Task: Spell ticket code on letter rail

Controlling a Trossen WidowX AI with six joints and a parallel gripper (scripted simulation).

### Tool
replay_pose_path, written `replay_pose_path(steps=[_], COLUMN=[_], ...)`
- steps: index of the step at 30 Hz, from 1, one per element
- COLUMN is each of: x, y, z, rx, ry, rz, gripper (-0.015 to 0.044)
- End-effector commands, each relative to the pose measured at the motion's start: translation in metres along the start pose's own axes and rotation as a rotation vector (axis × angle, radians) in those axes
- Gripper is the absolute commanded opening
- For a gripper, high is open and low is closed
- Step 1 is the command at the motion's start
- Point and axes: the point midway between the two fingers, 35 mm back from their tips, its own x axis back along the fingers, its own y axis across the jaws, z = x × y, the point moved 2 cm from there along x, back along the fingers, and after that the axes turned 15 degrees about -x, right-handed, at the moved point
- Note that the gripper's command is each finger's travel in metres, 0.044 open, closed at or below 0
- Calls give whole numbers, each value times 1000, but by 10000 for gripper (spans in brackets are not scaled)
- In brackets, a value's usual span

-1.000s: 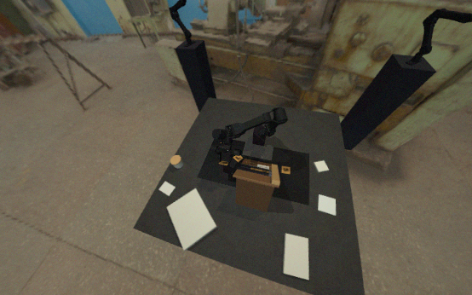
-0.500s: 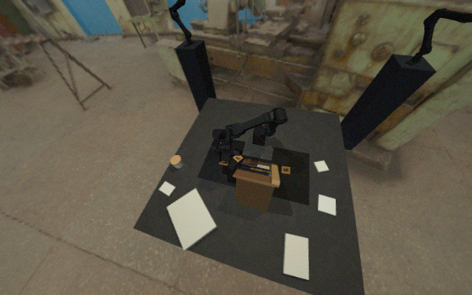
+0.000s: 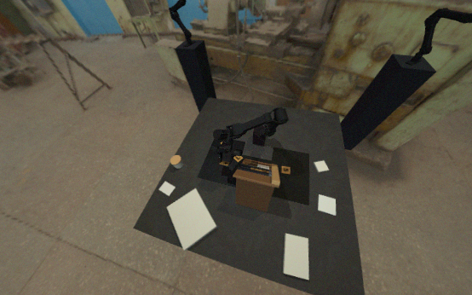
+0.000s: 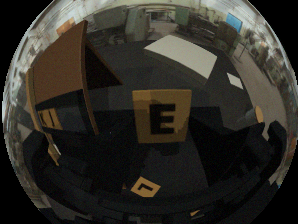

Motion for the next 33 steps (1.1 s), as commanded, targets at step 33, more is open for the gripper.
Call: replay_pose_path(steps=[33], x=[3], y=[21], z=[-1], rx=[6], ry=[-7], rz=[-2], gripper=[0])
